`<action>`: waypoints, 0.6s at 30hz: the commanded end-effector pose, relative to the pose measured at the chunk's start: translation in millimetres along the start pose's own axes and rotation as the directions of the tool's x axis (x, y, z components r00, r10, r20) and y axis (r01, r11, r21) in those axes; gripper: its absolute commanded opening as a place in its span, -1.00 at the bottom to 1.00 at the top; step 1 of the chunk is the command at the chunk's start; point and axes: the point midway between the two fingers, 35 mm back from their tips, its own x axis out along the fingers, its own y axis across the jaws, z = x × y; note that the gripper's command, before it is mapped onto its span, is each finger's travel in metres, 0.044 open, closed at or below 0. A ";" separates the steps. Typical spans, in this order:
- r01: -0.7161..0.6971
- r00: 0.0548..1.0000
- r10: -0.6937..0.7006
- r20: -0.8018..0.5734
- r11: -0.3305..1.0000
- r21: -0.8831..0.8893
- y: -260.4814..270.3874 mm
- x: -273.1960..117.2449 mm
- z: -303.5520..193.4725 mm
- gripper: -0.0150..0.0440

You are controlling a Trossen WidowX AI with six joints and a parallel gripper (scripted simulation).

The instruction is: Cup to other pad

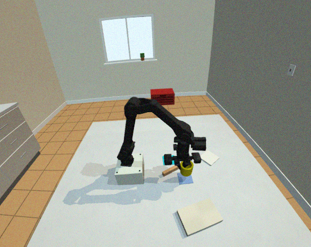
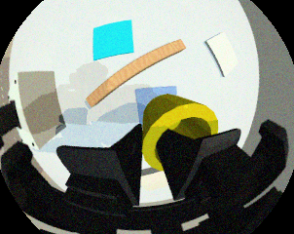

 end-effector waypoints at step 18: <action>-0.003 1.000 0.003 0.002 1.000 0.001 23.9 -1.2 45.3 -0.49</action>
